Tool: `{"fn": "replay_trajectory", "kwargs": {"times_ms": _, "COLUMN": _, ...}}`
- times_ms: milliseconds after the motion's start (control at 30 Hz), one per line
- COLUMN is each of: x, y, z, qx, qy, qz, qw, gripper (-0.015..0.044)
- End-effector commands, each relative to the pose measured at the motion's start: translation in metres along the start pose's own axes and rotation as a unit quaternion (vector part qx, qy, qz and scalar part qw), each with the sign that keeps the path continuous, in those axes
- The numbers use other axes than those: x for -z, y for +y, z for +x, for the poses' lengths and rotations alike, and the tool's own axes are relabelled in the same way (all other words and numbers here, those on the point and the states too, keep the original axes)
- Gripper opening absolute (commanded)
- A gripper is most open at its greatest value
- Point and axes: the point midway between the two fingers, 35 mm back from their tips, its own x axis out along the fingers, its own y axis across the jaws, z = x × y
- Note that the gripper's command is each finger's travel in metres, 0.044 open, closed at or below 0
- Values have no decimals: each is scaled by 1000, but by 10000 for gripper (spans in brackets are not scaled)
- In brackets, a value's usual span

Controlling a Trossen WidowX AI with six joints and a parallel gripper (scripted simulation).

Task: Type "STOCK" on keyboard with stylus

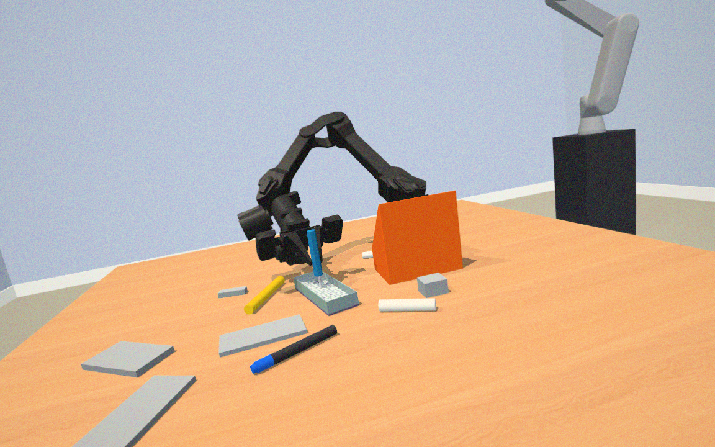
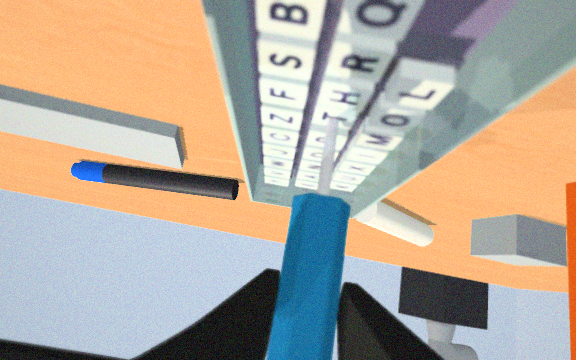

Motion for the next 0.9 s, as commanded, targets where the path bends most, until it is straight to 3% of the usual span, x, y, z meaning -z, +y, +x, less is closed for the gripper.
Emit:
{"fn": "replay_trajectory", "kwargs": {"times_ms": 0, "x": -3, "y": 0, "z": 2, "qx": 2, "qy": -2, "qz": 0, "qw": 1000, "gripper": 81}}
{"fn": "replay_trajectory", "kwargs": {"times_ms": 867, "x": 31, "y": 0, "z": -17, "qx": 2, "qy": -1, "qz": -1, "qw": 1000, "gripper": 81}}
